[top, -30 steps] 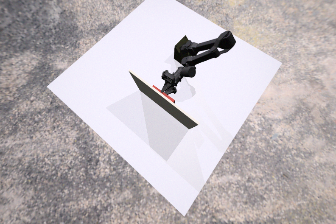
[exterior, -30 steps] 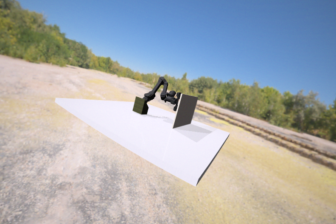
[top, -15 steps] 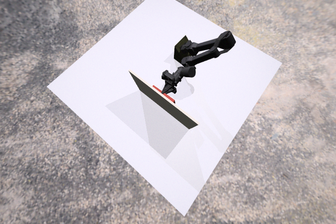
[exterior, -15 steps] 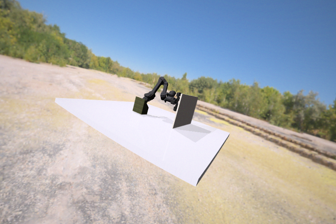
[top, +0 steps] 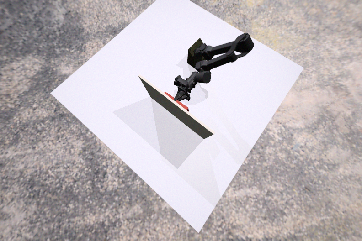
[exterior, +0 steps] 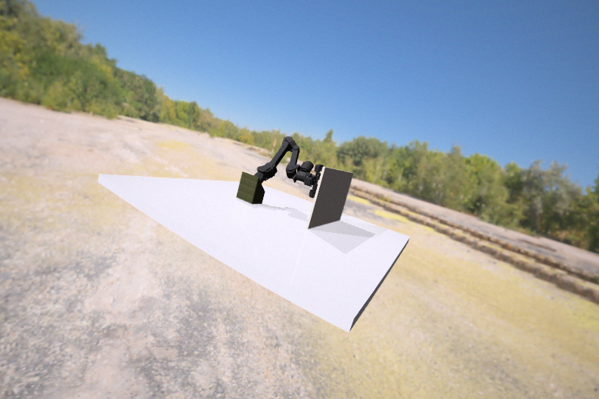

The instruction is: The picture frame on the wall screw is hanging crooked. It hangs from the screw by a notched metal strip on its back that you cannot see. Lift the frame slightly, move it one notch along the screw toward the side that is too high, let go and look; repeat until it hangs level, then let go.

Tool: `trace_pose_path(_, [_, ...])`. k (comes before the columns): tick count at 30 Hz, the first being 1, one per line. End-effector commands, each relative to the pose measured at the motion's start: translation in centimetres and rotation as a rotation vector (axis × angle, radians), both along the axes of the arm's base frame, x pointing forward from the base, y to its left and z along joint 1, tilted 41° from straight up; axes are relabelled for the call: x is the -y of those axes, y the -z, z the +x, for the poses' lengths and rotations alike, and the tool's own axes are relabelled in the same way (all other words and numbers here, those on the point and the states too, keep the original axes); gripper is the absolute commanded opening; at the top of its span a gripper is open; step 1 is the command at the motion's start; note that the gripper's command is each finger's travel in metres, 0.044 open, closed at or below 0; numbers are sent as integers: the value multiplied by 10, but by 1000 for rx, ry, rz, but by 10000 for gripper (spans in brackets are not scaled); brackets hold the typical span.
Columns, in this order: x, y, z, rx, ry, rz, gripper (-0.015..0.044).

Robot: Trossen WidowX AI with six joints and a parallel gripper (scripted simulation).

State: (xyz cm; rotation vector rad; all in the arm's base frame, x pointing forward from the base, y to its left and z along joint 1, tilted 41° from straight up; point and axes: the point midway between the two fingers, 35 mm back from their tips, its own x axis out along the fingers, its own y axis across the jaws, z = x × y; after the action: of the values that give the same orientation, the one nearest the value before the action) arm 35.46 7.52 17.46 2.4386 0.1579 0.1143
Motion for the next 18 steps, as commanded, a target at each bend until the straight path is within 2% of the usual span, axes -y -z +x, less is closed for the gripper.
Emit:
trace_pose_path(1, [1, -1, 0, 2, 1, -2, 0])
trace_pose_path(18, [6, -5, 1, 2, 1, -2, 0])
